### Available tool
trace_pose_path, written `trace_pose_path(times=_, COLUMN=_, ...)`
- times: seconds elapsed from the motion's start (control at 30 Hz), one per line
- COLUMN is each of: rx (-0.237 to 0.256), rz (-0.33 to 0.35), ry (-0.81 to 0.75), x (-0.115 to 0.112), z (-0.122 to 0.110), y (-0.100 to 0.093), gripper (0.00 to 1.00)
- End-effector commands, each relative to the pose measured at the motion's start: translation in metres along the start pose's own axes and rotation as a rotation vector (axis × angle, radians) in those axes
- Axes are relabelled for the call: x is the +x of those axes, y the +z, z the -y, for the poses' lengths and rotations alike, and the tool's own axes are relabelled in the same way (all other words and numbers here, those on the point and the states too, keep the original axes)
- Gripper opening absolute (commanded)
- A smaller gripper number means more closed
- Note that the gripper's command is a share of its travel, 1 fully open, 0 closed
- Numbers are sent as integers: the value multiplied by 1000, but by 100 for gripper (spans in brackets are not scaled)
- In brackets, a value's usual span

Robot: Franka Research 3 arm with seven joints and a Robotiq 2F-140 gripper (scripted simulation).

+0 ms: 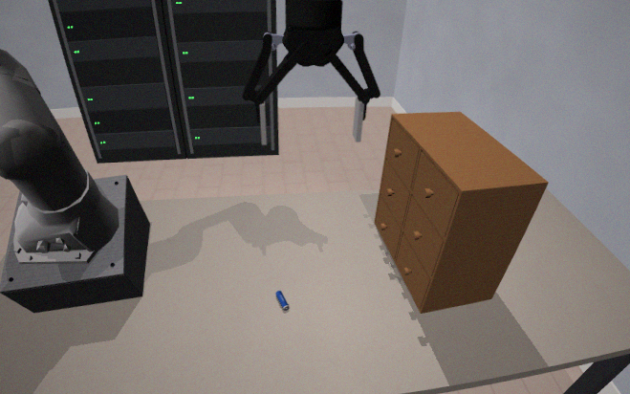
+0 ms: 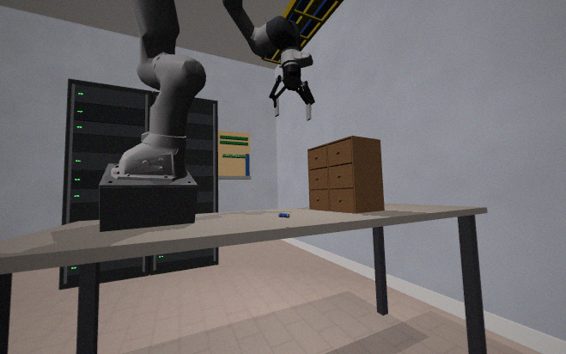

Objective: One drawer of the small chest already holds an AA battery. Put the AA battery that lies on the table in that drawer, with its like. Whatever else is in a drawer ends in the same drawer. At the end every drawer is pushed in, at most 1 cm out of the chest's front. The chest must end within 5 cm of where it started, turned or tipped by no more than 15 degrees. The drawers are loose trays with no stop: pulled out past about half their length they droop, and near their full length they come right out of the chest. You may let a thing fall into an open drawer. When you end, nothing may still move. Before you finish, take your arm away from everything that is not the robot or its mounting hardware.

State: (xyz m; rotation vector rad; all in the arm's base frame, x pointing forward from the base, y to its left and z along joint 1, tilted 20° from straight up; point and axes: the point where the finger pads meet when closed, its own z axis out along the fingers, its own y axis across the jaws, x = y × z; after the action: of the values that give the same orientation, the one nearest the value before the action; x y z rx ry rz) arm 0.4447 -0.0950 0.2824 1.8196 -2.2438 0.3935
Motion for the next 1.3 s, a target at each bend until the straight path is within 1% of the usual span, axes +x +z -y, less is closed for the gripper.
trace_pose_path(times=0.0, rx=1, rz=0, ry=28, x=0, z=1, y=2, gripper=100)
trace_pose_path(times=0.2, rx=1, rz=-1, ry=81, x=0, z=1, y=8, gripper=100)
trace_pose_path(times=0.53, rx=0, rz=-2, ry=269, x=0, z=1, y=27, gripper=100)
trace_pose_path(times=0.6, rx=0, rz=-2, ry=269, x=0, z=1, y=27, gripper=100)
trace_pose_path(times=1.1, rx=-1, rz=-5, ry=697, x=0, z=3, y=70, gripper=100)
trace_pose_path(times=1.17, rx=-1, rz=-5, ry=697, x=0, z=3, y=70, gripper=100)
trace_pose_path(times=1.27, rx=-1, rz=-5, ry=790, x=0, z=4, y=80, gripper=100)
